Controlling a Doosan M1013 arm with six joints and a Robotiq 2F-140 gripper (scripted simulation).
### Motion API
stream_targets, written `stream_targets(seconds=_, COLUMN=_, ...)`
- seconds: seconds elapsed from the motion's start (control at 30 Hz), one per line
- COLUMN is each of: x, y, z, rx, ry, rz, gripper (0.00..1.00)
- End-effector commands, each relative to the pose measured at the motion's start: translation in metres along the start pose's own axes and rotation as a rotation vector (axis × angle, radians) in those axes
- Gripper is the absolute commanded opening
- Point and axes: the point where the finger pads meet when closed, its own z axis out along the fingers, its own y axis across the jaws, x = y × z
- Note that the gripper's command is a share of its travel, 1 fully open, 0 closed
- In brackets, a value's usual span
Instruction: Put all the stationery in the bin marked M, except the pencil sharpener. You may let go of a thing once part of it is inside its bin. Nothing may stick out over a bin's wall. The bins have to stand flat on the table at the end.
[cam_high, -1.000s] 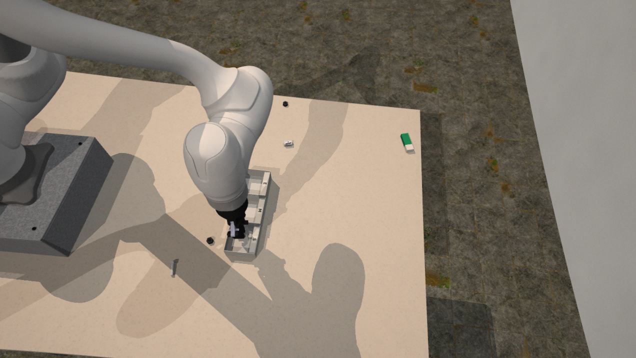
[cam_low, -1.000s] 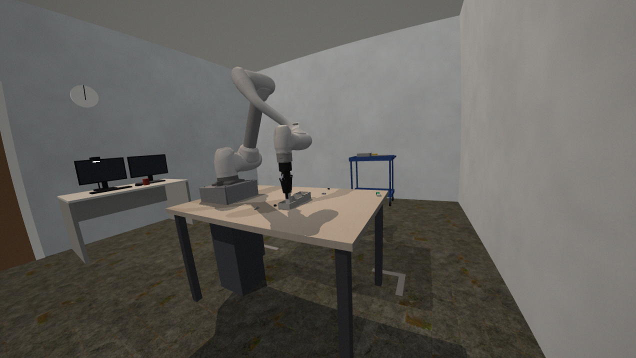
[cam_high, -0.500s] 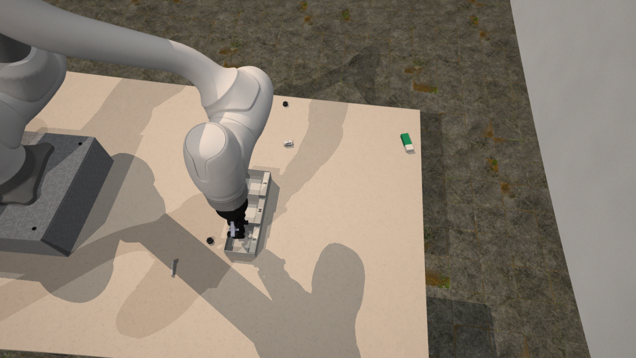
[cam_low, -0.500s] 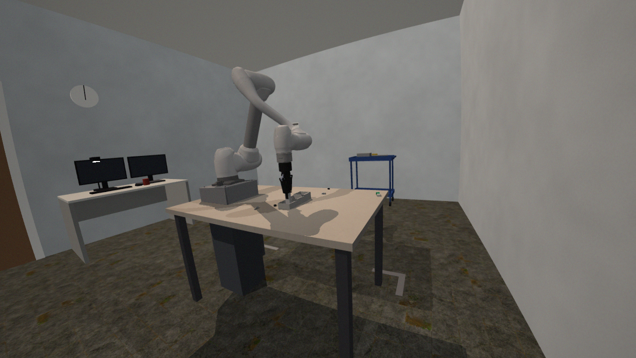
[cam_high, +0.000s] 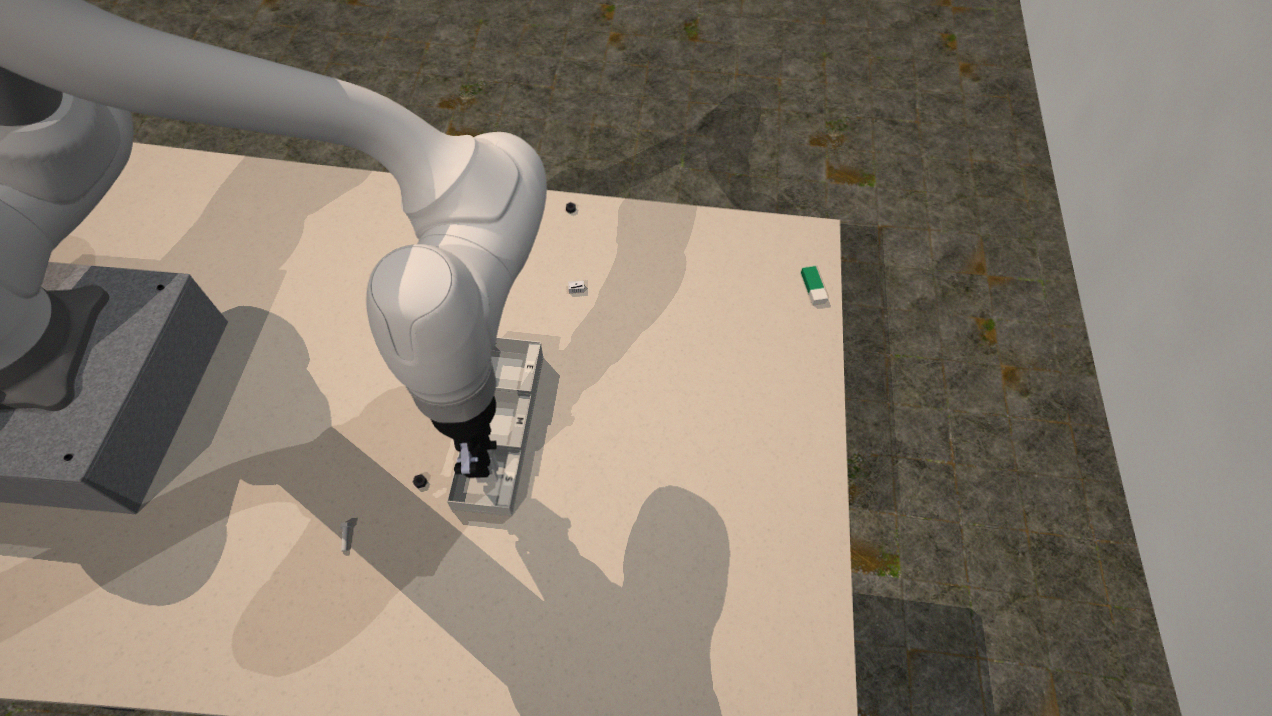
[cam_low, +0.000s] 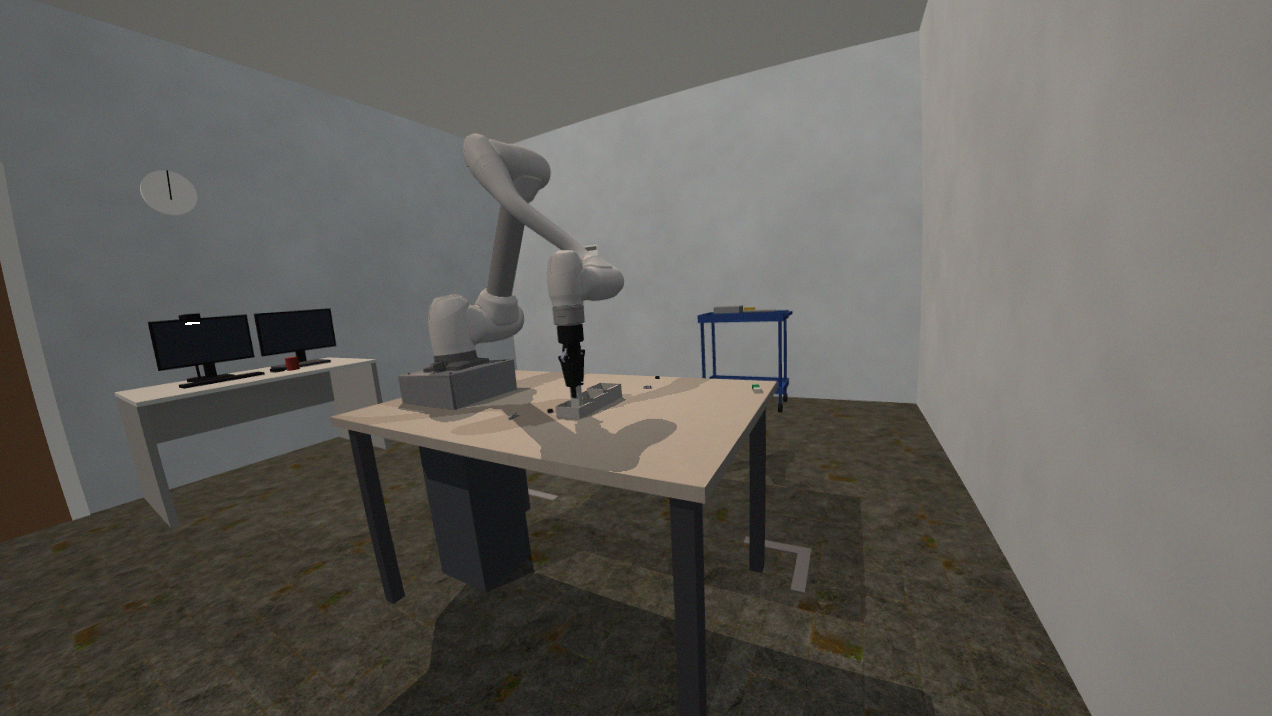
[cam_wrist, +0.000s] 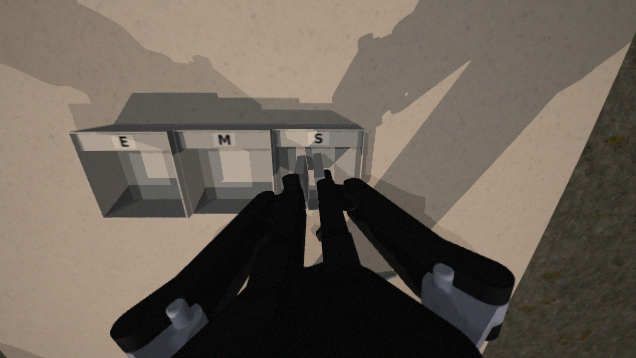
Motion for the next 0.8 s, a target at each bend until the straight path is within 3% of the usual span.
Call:
stream_targets(seconds=0.0, x=-0.0018, y=0.0012, z=0.003, rx=-0.001, ry=-0.004, rz=-0.002, gripper=0.15)
stream_targets(seconds=0.6, x=-0.0018, y=0.0012, z=0.003, rx=-0.001, ry=-0.004, rz=-0.002, gripper=0.15)
stream_targets(seconds=0.77, x=-0.0008, y=0.0005, z=-0.0054, rx=-0.001, ry=-0.004, rz=-0.002, gripper=0.15)
